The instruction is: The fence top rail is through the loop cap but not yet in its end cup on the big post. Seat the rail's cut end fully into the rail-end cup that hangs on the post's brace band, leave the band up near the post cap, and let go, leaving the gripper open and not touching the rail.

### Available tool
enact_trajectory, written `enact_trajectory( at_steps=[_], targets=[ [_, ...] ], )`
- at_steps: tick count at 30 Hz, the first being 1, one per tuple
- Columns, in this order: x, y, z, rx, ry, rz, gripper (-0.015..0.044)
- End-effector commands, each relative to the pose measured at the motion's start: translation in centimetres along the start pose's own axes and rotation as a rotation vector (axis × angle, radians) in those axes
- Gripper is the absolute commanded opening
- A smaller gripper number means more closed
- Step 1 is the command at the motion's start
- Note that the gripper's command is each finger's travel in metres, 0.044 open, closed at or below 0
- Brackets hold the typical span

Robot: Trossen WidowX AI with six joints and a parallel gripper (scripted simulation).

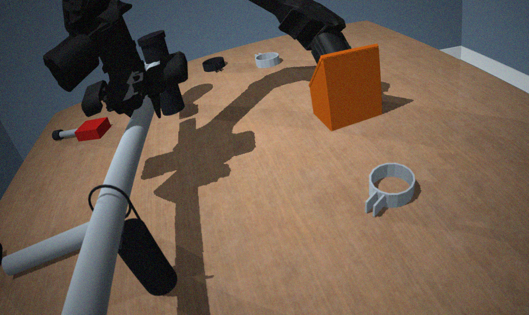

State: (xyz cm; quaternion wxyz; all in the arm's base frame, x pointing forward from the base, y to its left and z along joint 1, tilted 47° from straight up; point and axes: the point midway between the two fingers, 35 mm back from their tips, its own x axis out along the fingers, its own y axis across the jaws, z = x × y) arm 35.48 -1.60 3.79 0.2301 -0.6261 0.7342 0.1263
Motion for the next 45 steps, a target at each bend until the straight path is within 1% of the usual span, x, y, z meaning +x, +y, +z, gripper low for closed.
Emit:
enact_trajectory(
  at_steps=[1, 18, 45],
  targets=[
    [-1.0, -0.2, -0.6, -0.001, 0.039, -0.019, 0.0000],
    [-0.6, -0.1, -0.2, 0.000, 0.016, -0.008, 0.0000],
    [-1.0, -0.4, -1.5, -0.002, 0.016, -0.005, 0.0000]
  ],
)
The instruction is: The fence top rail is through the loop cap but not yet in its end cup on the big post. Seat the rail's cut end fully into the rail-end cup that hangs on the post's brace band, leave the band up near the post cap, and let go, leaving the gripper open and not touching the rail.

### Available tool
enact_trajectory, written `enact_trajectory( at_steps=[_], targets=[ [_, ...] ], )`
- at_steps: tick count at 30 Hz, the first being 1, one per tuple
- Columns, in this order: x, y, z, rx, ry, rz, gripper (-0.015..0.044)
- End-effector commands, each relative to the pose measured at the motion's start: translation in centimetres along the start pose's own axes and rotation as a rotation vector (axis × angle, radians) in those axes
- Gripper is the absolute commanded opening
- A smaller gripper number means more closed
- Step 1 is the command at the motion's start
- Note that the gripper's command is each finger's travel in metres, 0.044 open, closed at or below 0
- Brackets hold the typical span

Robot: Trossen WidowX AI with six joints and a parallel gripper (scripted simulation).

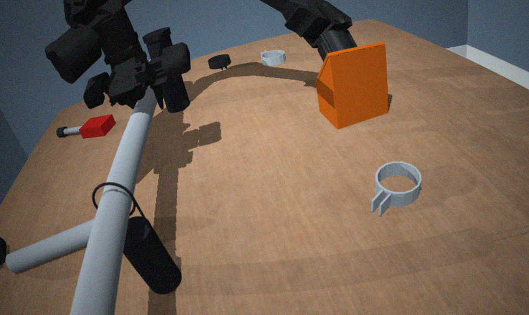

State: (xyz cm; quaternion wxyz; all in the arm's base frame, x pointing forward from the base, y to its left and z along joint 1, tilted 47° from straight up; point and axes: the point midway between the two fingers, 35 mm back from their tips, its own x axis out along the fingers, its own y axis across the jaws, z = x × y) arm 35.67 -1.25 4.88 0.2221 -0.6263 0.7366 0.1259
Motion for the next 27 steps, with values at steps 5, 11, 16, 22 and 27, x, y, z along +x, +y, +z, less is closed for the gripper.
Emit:
enact_trajectory(
  at_steps=[5, 11, 16, 22, 27],
  targets=[
    [0.2, -0.1, -1.4, 0.004, 0.002, -0.006, 0.0000],
    [0.6, 0.0, -2.0, 0.002, 0.002, -0.003, 0.0000],
    [0.6, 0.0, -2.0, 0.002, 0.002, -0.003, 0.0000],
    [0.6, 0.0, -2.0, 0.002, 0.002, -0.003, 0.0000],
    [0.6, 0.0, -2.0, 0.002, 0.002, -0.003, 0.0000]
  ],
)
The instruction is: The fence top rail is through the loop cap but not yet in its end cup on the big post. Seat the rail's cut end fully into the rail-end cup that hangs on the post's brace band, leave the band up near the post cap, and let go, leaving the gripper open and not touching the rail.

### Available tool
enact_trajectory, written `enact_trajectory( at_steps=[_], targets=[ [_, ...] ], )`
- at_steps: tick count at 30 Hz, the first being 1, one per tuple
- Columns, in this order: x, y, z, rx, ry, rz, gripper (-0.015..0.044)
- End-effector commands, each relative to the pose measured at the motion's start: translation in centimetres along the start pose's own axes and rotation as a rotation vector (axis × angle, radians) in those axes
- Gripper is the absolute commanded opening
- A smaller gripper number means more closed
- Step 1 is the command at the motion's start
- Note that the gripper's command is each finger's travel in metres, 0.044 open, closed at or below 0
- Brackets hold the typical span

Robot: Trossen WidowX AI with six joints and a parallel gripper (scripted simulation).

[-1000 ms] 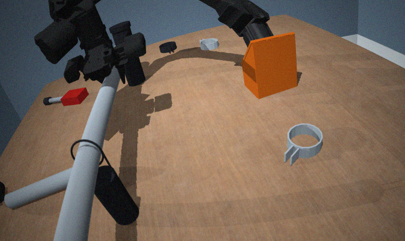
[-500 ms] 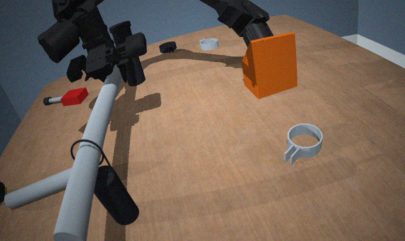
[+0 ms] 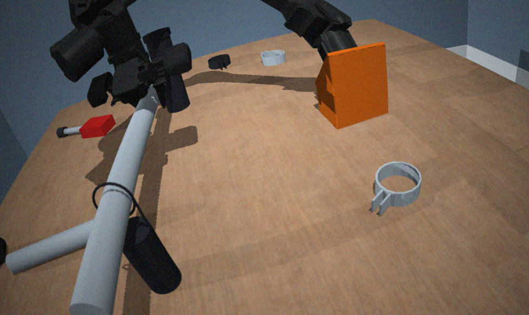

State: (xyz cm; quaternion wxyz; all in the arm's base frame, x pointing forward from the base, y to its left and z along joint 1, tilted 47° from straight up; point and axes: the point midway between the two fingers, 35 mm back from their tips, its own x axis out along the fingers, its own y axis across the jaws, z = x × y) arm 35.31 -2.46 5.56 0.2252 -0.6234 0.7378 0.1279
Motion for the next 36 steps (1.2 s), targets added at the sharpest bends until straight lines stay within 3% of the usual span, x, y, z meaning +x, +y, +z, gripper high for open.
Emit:
enact_trajectory(
  at_steps=[1, 36],
  targets=[
    [-0.21, -0.10, -0.82, 0.000, 0.010, -0.009, 0.0000],
    [-0.04, -0.01, -0.06, 0.000, 0.002, 0.000, 0.0000]
  ],
)
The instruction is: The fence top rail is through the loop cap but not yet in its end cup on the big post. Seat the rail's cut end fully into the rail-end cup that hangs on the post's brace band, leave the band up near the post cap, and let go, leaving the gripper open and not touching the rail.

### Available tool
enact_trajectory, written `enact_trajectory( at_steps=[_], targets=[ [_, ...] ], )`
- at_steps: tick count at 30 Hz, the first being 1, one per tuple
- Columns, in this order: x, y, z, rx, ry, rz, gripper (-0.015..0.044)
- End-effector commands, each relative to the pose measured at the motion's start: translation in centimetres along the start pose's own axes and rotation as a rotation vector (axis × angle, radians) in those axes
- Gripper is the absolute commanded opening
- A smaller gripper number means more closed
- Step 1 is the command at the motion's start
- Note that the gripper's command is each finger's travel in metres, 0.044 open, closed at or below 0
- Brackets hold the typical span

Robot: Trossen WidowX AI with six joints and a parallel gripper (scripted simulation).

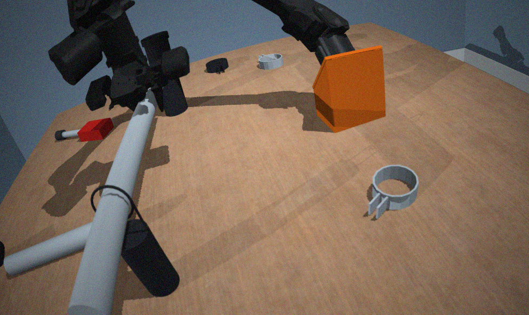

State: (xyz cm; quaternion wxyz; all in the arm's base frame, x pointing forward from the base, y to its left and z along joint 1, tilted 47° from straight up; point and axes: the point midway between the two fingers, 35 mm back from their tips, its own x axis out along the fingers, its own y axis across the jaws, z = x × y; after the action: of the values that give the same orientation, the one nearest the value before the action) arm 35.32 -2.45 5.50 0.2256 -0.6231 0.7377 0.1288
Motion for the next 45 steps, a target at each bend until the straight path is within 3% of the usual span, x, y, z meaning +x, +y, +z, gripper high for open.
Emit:
enact_trajectory(
  at_steps=[1, 45],
  targets=[
    [-0.09, -0.01, -0.13, 0.000, 0.004, -0.001, 0.0000],
    [-0.45, -0.17, -1.12, -0.002, 0.014, -0.001, 0.0000]
  ],
)
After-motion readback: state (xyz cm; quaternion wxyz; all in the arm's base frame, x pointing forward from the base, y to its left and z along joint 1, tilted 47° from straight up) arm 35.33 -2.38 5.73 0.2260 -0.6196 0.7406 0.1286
